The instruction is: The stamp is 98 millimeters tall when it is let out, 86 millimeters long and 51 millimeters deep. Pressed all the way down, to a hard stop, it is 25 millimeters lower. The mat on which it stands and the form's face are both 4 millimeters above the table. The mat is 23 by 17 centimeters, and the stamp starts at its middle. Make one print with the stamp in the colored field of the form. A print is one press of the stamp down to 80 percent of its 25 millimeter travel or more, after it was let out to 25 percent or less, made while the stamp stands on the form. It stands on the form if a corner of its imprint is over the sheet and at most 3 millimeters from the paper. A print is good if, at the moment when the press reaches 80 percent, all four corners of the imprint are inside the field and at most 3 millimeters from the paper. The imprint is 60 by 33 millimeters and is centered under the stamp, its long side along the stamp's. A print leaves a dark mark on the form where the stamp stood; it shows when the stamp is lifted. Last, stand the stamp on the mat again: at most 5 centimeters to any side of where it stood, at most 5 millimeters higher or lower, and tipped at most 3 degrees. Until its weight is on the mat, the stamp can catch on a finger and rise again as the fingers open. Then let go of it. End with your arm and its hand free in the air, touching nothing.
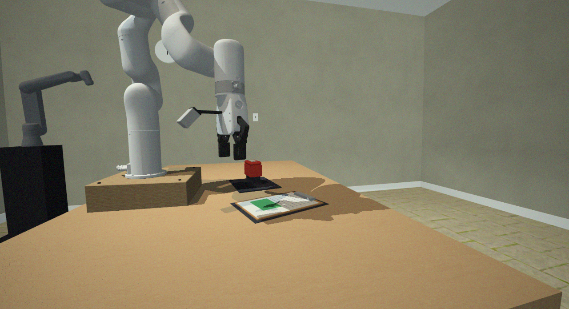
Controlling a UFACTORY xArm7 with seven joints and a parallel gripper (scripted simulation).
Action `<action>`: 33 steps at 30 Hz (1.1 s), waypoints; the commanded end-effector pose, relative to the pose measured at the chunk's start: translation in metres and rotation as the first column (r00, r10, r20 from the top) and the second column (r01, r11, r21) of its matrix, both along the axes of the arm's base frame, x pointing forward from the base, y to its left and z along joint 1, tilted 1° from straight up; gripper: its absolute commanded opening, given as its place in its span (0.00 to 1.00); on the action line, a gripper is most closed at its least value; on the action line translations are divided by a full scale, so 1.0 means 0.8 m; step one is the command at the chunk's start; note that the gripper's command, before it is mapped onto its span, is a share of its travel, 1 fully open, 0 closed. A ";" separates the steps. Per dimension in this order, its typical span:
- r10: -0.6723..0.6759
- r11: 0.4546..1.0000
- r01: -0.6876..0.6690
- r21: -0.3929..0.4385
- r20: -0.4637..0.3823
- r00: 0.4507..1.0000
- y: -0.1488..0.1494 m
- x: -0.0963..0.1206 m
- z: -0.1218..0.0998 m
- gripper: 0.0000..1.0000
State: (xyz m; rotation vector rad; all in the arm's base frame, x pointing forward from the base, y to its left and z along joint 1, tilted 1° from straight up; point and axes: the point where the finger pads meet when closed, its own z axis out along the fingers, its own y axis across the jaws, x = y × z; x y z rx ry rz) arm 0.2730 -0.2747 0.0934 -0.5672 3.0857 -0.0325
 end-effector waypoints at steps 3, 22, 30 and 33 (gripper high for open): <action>0.325 0.946 -0.325 -0.003 -0.001 0.946 0.001 0.004 0.019 1.00; 0.925 0.378 -0.926 -0.006 -0.036 0.378 0.001 0.001 0.065 1.00; 0.973 0.231 -0.973 0.005 -0.025 0.231 0.002 0.001 0.065 0.95; 0.978 0.209 -0.978 0.005 -0.024 0.209 0.008 0.003 0.064 0.95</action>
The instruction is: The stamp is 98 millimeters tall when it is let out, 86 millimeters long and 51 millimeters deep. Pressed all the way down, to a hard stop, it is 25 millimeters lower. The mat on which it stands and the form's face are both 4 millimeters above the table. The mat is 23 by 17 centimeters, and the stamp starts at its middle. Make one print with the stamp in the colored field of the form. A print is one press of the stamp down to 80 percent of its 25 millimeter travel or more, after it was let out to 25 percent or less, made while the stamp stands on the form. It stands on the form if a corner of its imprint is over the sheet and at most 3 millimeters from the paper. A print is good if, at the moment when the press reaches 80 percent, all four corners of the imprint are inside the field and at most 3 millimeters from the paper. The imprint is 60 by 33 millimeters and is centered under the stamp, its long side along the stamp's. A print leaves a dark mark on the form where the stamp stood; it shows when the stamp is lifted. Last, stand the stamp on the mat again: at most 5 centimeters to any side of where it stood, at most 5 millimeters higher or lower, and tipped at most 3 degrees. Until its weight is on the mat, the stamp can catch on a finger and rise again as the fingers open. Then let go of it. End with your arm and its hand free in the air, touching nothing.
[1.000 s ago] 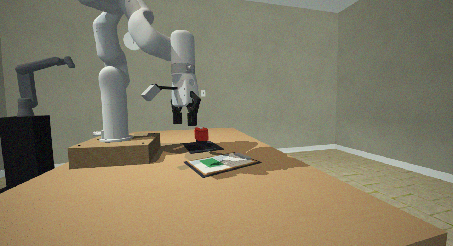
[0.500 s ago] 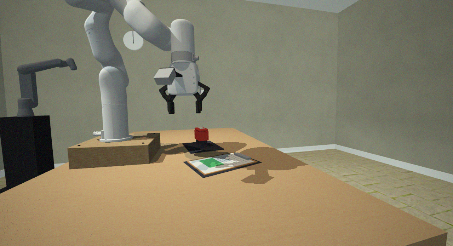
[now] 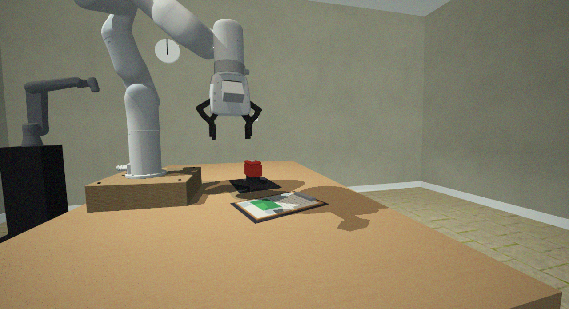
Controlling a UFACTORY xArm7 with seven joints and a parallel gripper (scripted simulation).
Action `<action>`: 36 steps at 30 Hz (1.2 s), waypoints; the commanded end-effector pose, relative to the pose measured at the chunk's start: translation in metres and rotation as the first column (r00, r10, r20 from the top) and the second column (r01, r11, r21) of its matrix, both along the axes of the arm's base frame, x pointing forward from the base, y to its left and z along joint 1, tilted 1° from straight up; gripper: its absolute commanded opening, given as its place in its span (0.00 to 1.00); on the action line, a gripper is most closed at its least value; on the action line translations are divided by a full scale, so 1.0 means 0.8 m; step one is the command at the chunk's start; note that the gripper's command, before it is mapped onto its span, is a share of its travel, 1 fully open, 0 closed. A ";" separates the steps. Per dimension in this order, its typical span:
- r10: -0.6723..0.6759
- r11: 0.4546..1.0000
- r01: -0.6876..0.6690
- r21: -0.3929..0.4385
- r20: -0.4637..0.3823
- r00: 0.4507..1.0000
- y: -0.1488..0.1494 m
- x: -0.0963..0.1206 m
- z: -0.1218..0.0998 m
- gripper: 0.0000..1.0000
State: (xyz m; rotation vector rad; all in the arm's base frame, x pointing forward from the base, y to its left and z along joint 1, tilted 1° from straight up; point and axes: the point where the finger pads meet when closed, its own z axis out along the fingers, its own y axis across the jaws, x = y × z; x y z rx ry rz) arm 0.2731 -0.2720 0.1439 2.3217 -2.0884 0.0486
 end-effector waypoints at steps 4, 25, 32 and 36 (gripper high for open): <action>0.048 0.999 -0.048 0.015 -0.001 0.999 0.025 0.010 -0.003 0.95; 0.048 0.999 -0.048 0.015 -0.001 0.999 0.268 0.089 -0.041 0.95; 0.048 0.999 -0.048 0.015 -0.001 0.999 0.373 0.125 -0.058 0.95; 0.048 0.999 -0.048 0.015 -0.001 0.999 0.412 0.139 -0.065 0.95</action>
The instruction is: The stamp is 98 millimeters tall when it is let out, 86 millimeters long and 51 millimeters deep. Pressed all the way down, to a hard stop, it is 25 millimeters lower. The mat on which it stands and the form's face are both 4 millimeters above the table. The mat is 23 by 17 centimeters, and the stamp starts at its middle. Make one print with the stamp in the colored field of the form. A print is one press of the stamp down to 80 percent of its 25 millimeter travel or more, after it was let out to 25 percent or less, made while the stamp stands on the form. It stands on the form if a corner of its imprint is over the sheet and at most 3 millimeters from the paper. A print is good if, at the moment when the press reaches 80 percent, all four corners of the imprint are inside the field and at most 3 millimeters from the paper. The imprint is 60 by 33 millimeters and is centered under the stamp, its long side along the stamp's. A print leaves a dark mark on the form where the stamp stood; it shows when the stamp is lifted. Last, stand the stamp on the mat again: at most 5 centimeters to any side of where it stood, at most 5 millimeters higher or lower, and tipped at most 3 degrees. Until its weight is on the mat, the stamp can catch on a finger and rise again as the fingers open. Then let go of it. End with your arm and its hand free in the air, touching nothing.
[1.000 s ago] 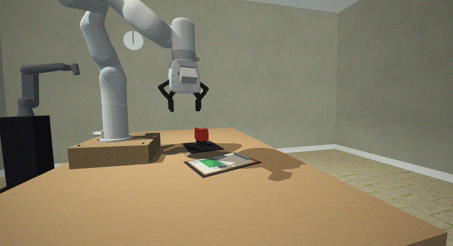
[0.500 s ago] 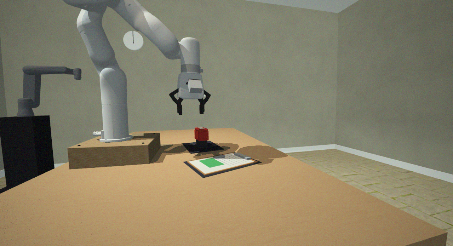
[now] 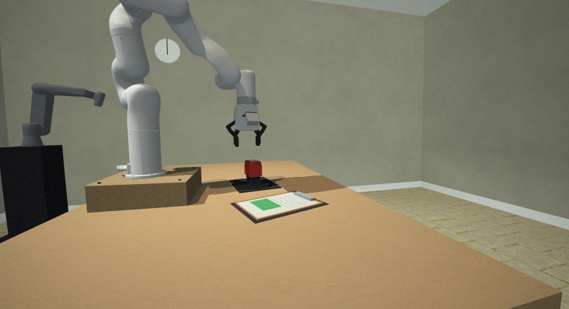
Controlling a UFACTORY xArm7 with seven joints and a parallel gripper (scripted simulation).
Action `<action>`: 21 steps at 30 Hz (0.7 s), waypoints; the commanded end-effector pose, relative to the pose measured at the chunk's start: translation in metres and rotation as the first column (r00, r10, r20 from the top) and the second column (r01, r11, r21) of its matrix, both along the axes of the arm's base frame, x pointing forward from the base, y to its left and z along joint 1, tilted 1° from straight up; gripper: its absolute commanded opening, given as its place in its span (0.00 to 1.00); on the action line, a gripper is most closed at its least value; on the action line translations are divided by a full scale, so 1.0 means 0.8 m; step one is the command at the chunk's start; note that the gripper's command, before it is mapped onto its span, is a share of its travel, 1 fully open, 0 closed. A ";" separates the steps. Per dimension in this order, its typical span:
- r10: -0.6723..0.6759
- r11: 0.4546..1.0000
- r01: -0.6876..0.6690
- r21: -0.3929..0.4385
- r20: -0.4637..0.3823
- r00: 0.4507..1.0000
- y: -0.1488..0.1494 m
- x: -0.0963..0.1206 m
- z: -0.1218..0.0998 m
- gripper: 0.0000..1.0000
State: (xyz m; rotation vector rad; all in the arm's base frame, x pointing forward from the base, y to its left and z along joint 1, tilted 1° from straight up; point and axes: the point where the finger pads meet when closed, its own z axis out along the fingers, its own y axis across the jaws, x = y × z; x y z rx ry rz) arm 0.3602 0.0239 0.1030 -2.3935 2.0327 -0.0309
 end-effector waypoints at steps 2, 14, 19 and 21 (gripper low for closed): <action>-0.009 1.000 0.009 -0.008 -0.005 1.000 0.049 0.032 -0.015 0.95; -0.009 1.000 0.009 -0.007 -0.005 1.000 0.052 0.033 -0.015 0.95; -0.009 1.000 0.009 -0.007 -0.005 1.000 0.052 0.033 -0.017 0.95; -0.009 1.000 0.009 -0.007 -0.005 1.000 0.051 0.033 -0.021 0.95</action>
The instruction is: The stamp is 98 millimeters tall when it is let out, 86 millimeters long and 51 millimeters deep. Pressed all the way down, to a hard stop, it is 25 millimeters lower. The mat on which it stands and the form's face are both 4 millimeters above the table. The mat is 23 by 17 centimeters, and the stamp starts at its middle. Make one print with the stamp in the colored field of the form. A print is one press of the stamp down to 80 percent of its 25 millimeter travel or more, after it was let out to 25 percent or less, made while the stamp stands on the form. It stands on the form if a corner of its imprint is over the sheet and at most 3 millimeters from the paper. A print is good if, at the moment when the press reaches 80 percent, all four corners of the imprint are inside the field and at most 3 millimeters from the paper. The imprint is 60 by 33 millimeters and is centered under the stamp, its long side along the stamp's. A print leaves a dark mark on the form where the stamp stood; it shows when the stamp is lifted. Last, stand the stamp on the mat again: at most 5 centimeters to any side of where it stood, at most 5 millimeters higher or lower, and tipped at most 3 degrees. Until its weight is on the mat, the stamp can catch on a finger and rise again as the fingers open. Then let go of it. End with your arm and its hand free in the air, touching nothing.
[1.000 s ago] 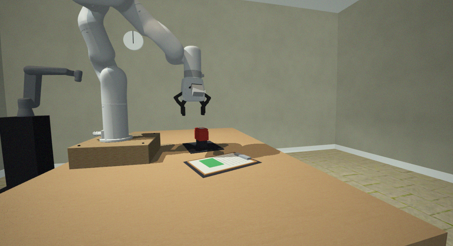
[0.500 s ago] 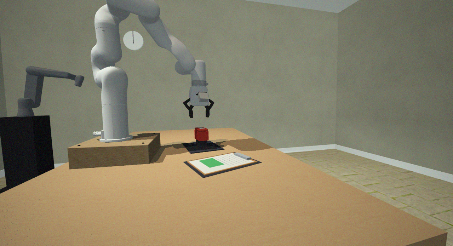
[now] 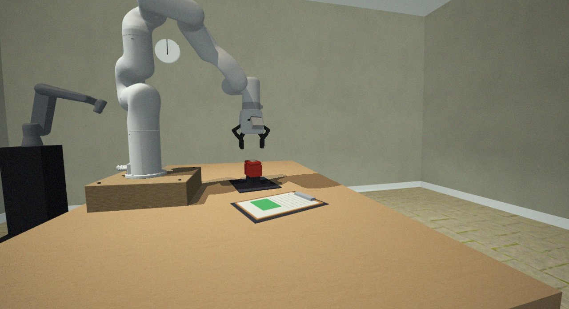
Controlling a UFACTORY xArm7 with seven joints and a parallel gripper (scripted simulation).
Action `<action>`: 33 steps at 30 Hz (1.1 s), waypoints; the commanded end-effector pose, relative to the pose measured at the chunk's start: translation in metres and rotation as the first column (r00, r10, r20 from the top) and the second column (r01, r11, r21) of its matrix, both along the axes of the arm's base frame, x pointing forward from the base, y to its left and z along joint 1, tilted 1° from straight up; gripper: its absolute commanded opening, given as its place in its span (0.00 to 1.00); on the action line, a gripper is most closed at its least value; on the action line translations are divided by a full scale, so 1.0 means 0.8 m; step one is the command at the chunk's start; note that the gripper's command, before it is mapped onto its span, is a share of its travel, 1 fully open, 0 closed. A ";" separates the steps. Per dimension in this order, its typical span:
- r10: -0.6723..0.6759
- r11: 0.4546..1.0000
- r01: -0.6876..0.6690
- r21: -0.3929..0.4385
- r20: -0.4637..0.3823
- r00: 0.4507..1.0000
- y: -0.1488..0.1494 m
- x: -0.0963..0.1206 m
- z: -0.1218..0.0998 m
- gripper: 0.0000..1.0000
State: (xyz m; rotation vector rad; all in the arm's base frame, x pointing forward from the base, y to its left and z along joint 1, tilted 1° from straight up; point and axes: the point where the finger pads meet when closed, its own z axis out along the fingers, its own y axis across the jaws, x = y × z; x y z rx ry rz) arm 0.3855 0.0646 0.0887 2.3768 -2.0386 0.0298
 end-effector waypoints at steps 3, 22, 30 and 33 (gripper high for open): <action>0.001 1.000 -0.001 0.001 0.003 1.000 0.000 0.002 -0.005 0.95; 0.001 1.000 -0.001 0.001 0.003 1.000 -0.001 0.003 -0.095 0.95; 0.001 1.000 -0.001 0.001 0.003 1.000 -0.002 0.003 -0.120 0.95; 0.000 1.000 0.000 0.001 0.003 1.000 -0.002 0.003 -0.122 0.95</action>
